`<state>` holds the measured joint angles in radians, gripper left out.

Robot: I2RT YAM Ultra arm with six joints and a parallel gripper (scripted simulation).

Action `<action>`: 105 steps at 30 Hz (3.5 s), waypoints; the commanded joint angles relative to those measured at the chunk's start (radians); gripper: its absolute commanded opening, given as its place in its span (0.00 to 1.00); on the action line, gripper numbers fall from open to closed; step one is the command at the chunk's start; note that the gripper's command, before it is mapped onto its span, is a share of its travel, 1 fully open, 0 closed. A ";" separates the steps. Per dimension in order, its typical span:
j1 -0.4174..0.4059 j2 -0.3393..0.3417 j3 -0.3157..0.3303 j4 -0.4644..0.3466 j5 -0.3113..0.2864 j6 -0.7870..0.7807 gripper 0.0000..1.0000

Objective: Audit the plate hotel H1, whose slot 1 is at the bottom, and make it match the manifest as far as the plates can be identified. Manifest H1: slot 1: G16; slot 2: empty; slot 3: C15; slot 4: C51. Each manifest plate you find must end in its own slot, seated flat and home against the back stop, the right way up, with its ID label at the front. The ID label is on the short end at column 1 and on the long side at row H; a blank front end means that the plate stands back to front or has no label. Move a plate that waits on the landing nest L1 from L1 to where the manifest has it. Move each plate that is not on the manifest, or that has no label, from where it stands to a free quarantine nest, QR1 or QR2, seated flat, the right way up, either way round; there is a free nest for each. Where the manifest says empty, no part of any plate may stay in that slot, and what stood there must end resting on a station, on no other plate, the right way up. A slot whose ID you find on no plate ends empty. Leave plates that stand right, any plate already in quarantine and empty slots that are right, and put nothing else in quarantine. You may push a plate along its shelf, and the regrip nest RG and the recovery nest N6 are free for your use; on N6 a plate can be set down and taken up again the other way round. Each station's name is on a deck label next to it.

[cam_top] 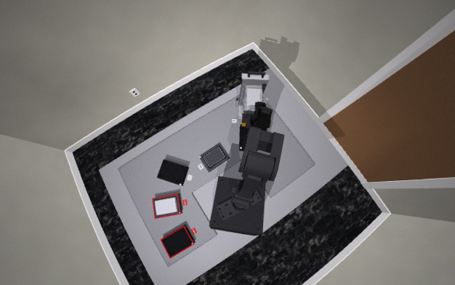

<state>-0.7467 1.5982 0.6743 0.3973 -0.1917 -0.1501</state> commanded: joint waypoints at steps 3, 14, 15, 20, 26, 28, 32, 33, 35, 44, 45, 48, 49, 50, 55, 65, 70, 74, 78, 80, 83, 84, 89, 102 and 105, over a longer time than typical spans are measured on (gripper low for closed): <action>-0.008 -0.035 -0.026 0.019 -0.013 -0.005 1.00; -0.022 -0.076 -0.086 0.035 -0.026 -0.012 1.00; -0.024 -0.081 -0.093 0.037 -0.027 -0.013 1.00; -0.032 -0.104 -0.125 0.045 -0.035 -0.017 1.00; -0.040 -0.123 -0.151 0.051 -0.041 -0.021 1.00; -0.044 -0.133 -0.164 0.053 -0.045 -0.023 1.00; -0.050 -0.132 -0.192 0.081 -0.050 -0.026 0.00; -0.050 -0.132 -0.193 0.081 -0.050 -0.026 0.00; -0.050 -0.132 -0.193 0.081 -0.051 -0.026 0.00; -0.050 -0.132 -0.193 0.081 -0.050 -0.026 0.00; -0.050 -0.132 -0.193 0.082 -0.050 -0.026 0.00; -0.050 -0.132 -0.193 0.082 -0.050 -0.026 0.00; -0.050 -0.132 -0.193 0.082 -0.050 -0.026 0.00; -0.050 -0.132 -0.193 0.082 -0.050 -0.026 0.00; -0.050 -0.132 -0.193 0.082 -0.050 -0.026 0.00; -0.046 -0.121 -0.177 0.078 -0.046 -0.024 0.00; -0.042 -0.112 -0.164 0.075 -0.043 -0.022 0.00; -0.040 -0.106 -0.157 0.072 -0.041 -0.021 0.00; -0.037 -0.101 -0.149 0.070 -0.039 -0.020 0.00; -0.036 -0.098 -0.144 0.069 -0.038 -0.019 0.00; -0.034 -0.092 -0.136 0.067 -0.036 -0.018 0.00; -0.033 -0.090 -0.133 0.066 -0.035 -0.018 0.00; -0.029 -0.082 -0.120 0.062 -0.032 -0.016 0.00; -0.022 -0.062 -0.091 0.054 -0.026 -0.012 0.00; -0.020 -0.057 -0.083 0.051 -0.024 -0.011 0.00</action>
<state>-0.7670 1.5448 0.5762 0.4480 -0.2165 -0.1619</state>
